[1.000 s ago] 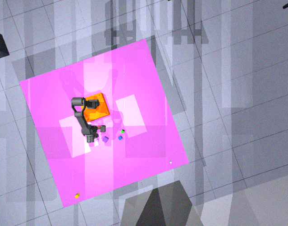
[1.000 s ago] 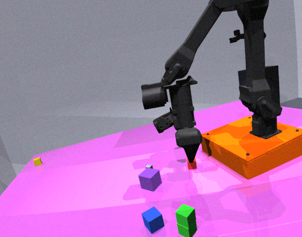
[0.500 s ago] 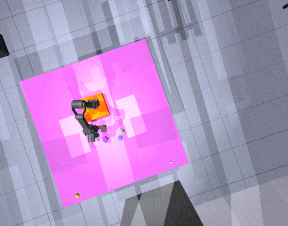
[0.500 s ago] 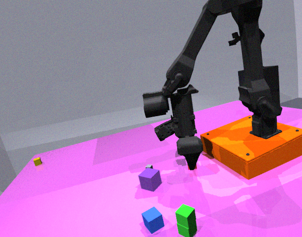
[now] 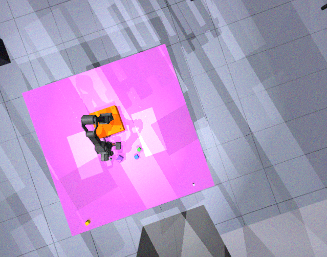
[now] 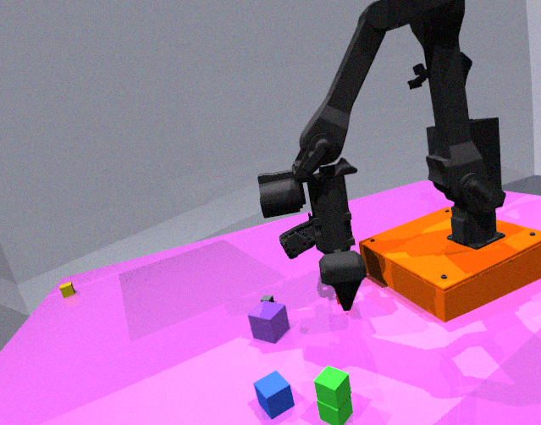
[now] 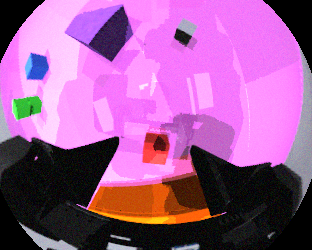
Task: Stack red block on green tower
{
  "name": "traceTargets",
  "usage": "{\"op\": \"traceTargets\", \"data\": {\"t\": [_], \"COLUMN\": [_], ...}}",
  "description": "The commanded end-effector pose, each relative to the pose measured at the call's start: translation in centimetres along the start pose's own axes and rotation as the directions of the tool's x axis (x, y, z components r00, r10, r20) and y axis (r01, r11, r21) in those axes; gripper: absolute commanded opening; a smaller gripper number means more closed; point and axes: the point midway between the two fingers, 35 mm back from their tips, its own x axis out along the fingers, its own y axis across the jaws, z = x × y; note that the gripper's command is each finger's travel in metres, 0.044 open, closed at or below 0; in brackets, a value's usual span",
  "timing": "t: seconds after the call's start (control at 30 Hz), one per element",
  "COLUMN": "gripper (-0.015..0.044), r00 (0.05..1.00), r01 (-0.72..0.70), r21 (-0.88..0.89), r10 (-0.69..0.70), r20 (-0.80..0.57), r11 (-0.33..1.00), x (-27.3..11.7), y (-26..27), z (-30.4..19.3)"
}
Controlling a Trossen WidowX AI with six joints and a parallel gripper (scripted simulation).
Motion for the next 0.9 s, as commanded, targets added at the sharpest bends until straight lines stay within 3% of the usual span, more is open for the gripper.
{"op": "traceTargets", "data": {"t": [0.0, 0.13, 0.57, 0.87], "gripper": [0.0440, 0.0440, 0.0099, 0.0019], "r00": [1.000, 1.000, 1.000, 1.000], "r01": [-0.002, -0.002, -0.002, -0.002], "r21": [0.005, 0.005, 0.005, 0.005], "r10": [0.002, 0.002, 0.002, 0.002], "r20": [-0.003, -0.003, -0.003, -0.003], "r11": [1.000, 1.000, 1.000, 1.000], "x": [0.10, 0.03, 0.03, -0.07], "y": [0.03, 0.03, 0.03, 0.03], "z": [-0.11, -0.11, -0.11, -0.10]}}
